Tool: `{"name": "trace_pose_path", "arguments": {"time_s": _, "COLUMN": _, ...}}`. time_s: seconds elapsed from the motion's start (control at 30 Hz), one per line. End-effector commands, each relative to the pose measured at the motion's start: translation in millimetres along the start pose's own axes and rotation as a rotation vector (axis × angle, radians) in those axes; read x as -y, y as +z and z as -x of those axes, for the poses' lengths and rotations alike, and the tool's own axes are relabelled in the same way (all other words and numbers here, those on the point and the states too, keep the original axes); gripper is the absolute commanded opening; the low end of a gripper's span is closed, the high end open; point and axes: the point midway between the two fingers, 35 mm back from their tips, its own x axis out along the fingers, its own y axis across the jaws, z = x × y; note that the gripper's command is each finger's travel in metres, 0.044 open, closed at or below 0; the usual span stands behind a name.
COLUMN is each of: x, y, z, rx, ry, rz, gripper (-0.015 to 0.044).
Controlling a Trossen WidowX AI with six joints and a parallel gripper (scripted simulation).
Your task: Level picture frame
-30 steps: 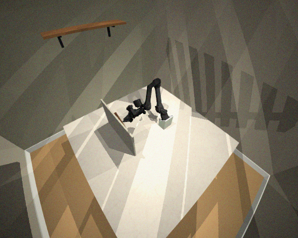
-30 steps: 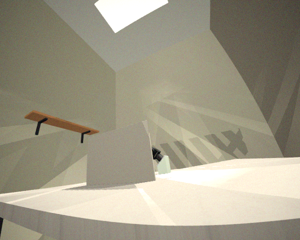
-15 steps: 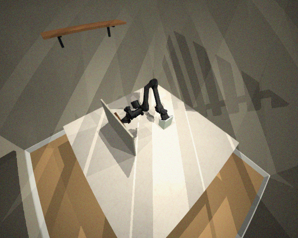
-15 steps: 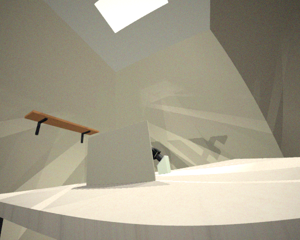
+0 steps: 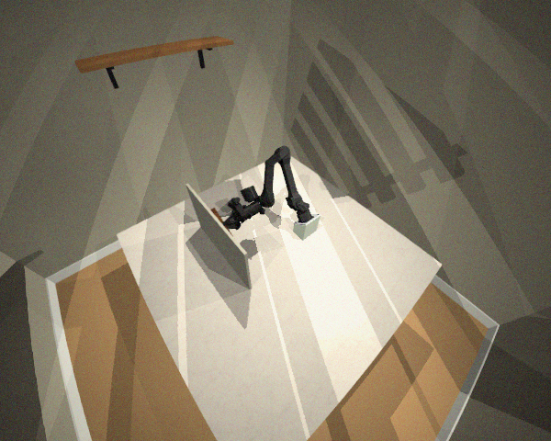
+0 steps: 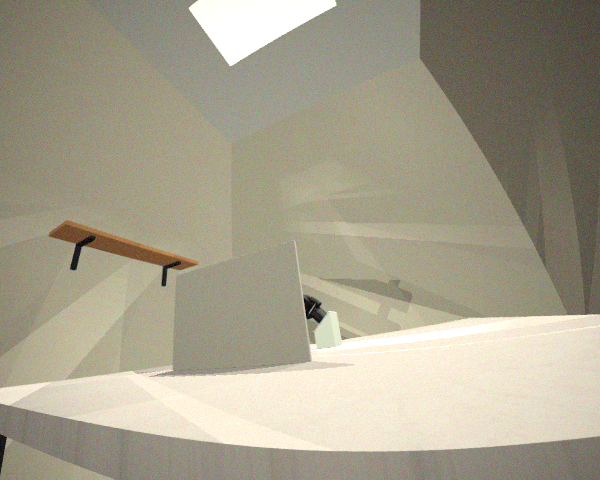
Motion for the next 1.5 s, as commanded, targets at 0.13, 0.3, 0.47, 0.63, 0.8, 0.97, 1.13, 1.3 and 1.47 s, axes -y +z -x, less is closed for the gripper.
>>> {"name": "trace_pose_path", "arguments": {"time_s": 0.13, "x": 0.2, "y": 0.6, "z": -0.3, "rx": 0.003, "ry": -0.002, "rz": -0.004, "gripper": 0.026}}
{"name": "trace_pose_path", "arguments": {"time_s": 0.3, "x": 0.2, "y": 0.6, "z": -0.3, "rx": 0.003, "ry": -0.002, "rz": -0.004, "gripper": 0.026}}
{"name": "trace_pose_path", "arguments": {"time_s": 0.47, "x": 0.2, "y": 0.6, "z": -0.3, "rx": 0.003, "ry": -0.002, "rz": -0.004, "gripper": 0.026}}
{"name": "trace_pose_path", "arguments": {"time_s": 0.63, "x": 0.4, "y": 0.9, "z": -0.5, "rx": 0.003, "ry": -0.002, "rz": -0.004, "gripper": 0.026}}
{"name": "trace_pose_path", "arguments": {"time_s": 0.8, "x": 0.4, "y": 0.9, "z": -0.5, "rx": 0.003, "ry": -0.002, "rz": -0.004, "gripper": 0.0227}}
{"name": "trace_pose_path", "arguments": {"time_s": 0.97, "x": 0.4, "y": 0.9, "z": -0.5, "rx": 0.003, "ry": -0.002, "rz": -0.004, "gripper": 0.0193}}
{"name": "trace_pose_path", "arguments": {"time_s": 1.13, "x": 0.4, "y": 0.9, "z": -0.5, "rx": 0.003, "ry": -0.002, "rz": -0.004, "gripper": 0.016}}
{"name": "trace_pose_path", "arguments": {"time_s": 1.3, "x": 0.4, "y": 0.9, "z": -0.5, "rx": 0.003, "ry": -0.002, "rz": -0.004, "gripper": 0.0127}}
{"name": "trace_pose_path", "arguments": {"time_s": 1.47, "x": 0.4, "y": 0.9, "z": -0.5, "rx": 0.003, "ry": -0.002, "rz": -0.004, "gripper": 0.0093}}
